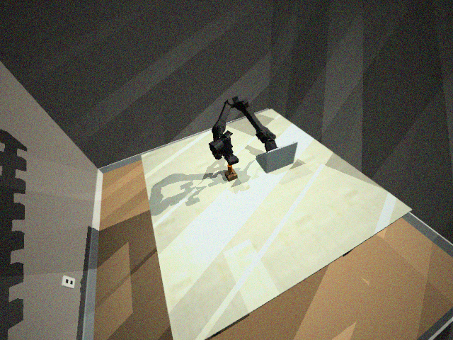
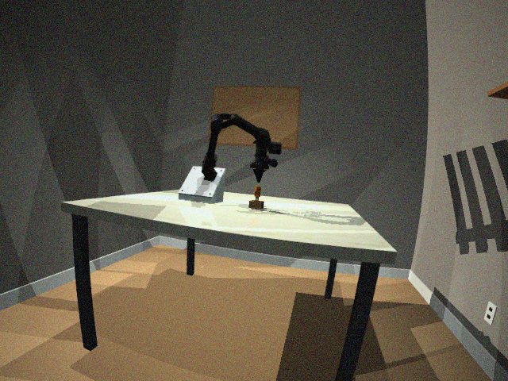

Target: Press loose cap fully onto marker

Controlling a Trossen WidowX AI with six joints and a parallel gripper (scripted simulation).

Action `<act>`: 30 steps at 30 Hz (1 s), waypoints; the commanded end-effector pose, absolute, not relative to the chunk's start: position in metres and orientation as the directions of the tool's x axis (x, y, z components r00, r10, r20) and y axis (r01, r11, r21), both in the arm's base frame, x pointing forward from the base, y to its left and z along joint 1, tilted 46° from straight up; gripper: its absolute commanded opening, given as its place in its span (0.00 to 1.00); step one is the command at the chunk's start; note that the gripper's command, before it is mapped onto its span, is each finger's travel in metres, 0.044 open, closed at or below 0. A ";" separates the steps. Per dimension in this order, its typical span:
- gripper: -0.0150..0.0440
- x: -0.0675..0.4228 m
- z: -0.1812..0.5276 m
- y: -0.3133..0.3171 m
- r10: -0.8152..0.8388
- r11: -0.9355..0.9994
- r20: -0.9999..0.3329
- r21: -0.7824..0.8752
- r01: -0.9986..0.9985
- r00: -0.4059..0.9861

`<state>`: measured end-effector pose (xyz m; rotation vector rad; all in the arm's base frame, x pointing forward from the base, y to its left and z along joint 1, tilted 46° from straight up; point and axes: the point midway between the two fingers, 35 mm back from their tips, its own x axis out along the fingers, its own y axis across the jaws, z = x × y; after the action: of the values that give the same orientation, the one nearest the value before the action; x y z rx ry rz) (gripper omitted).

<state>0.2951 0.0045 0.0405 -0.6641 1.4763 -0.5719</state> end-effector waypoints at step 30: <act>0.25 0.299 0.057 0.025 -0.707 0.705 -0.707 -0.707 -0.055 0.031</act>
<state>0.2930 -0.0012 0.0376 -0.6716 1.4980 -0.5794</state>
